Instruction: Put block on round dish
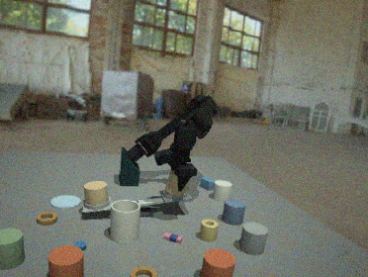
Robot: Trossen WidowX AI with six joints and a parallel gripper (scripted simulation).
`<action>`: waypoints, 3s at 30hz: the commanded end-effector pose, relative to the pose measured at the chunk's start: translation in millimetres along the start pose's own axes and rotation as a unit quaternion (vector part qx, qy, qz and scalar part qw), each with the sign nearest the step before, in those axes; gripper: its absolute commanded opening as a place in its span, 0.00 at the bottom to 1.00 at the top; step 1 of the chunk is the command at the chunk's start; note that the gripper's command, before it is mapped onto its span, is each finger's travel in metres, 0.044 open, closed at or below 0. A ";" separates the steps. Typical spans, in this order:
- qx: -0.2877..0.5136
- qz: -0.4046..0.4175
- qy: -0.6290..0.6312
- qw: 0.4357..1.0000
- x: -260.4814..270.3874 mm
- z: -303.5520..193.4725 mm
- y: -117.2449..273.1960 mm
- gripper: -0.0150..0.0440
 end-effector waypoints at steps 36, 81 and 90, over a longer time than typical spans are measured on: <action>0.002 0.009 -0.007 1.000 -0.3 -0.6 53.6 0.25; 0.010 0.009 -0.015 1.000 -5.2 -2.1 76.8 0.25; 0.010 0.009 -0.015 1.000 -5.2 -2.1 76.8 0.25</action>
Point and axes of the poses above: the point midway between the two fingers, 35 mm back from their tips, its own y axis back along the fingers, its own x axis across the jaws, z = x × y, the point moved 8 cm from there along y, back along the fingers, and after that the axes turned 2 degrees about y, right-handed, at the moved point
